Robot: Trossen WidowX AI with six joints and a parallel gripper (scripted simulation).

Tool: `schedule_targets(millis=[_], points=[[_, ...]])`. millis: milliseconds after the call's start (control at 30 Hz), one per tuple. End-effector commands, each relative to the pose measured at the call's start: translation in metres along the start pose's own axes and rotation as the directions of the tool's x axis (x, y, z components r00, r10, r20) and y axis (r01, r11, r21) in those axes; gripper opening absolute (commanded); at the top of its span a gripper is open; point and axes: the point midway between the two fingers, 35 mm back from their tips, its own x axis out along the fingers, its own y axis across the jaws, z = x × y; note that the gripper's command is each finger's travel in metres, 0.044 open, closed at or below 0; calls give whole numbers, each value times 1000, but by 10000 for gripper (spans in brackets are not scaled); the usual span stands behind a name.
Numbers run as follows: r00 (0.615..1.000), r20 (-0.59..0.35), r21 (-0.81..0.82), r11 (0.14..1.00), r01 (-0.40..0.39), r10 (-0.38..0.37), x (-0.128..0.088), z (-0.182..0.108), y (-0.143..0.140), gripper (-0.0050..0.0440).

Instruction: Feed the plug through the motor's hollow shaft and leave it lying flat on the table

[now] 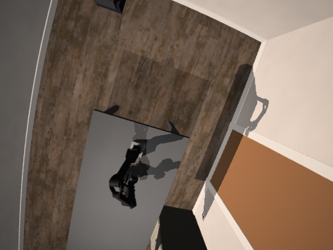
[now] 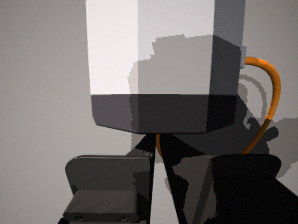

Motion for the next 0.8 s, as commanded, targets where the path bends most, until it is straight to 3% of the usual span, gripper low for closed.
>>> schedule_targets(millis=[0, 367, 467, 700, 767], points=[[1000, 2, -5, 1000, 0, 0, 0, 3, 0, 0], [1000, 5, -9, 1000, 1, -1, 2, 9, 0, 0], [1000, 2, -5, 1000, 4, -4, 2, 7, 0, 72], [1000, 2, -5, 1000, 4, -4, 0, 6, 0, 100], [1000, 3, -7, 1000, 3, -3, -11, -3, 1, 100]])
